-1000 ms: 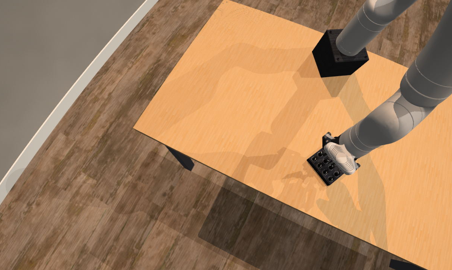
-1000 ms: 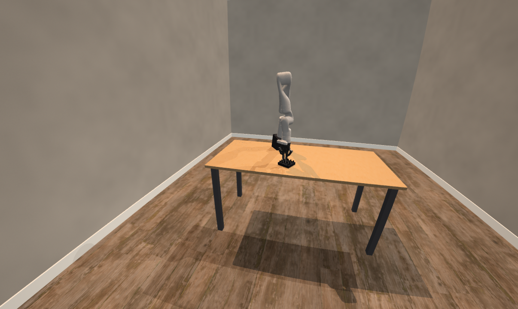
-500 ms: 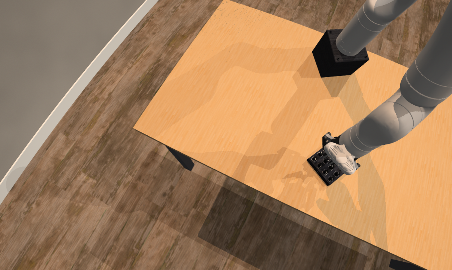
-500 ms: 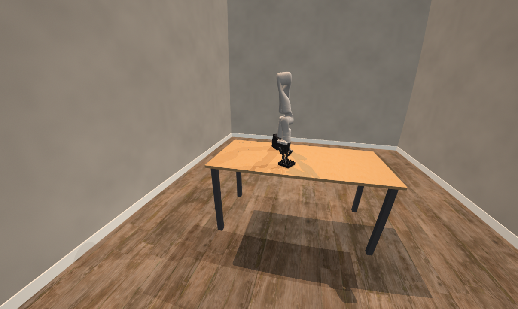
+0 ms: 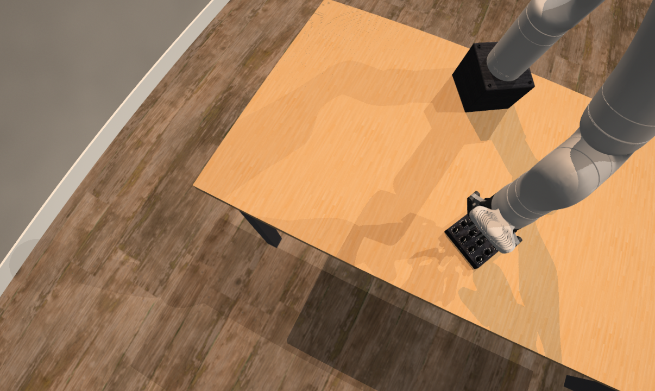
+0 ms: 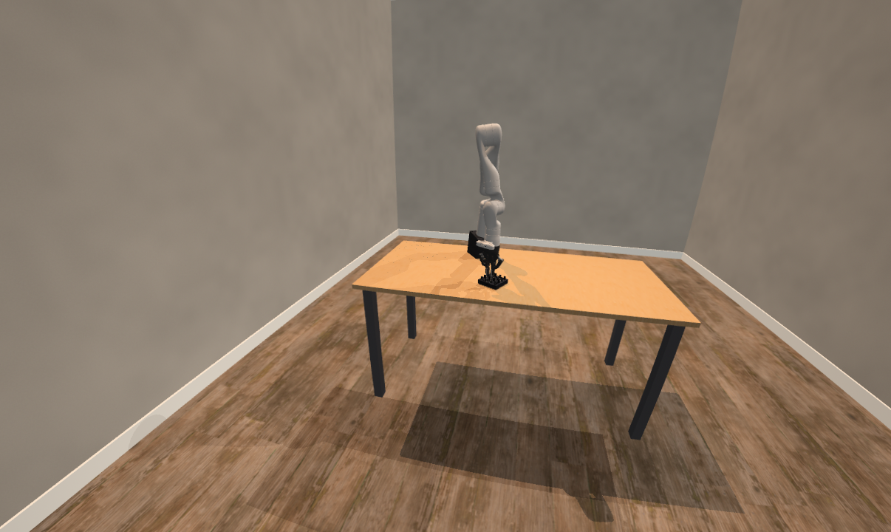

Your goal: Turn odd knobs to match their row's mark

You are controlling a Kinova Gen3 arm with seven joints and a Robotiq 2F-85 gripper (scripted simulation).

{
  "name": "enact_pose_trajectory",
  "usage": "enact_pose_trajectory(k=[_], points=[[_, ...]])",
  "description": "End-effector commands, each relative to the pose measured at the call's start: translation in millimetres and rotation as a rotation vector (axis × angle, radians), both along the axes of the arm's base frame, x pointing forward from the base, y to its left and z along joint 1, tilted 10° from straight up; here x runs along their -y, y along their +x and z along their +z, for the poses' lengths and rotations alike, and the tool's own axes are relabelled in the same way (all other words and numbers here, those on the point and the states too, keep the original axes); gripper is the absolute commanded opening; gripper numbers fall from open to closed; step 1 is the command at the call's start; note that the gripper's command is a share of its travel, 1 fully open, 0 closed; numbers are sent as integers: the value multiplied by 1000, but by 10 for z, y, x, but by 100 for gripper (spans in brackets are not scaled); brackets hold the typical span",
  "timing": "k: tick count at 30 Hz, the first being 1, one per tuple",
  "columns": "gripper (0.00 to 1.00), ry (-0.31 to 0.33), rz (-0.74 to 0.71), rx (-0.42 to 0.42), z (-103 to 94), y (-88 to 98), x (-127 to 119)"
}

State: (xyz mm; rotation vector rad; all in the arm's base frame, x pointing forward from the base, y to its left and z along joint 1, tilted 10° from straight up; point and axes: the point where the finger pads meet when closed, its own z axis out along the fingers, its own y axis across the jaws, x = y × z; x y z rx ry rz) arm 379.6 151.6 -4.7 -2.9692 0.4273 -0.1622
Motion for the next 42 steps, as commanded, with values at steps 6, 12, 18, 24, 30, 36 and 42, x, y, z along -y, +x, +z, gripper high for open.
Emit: enact_pose_trajectory(k=[6,12,18,24,30,36,42], points=[[19,0,0,1,3,5,-1],[19,0,0,1,-25,8,-5],[19,0,0,1,-65,14,-10],[19,0,0,1,-105,19,-14],[19,0,0,1,-130,22,-17],[19,0,0,1,-132,22,-18],[19,0,0,1,-132,22,-18]])
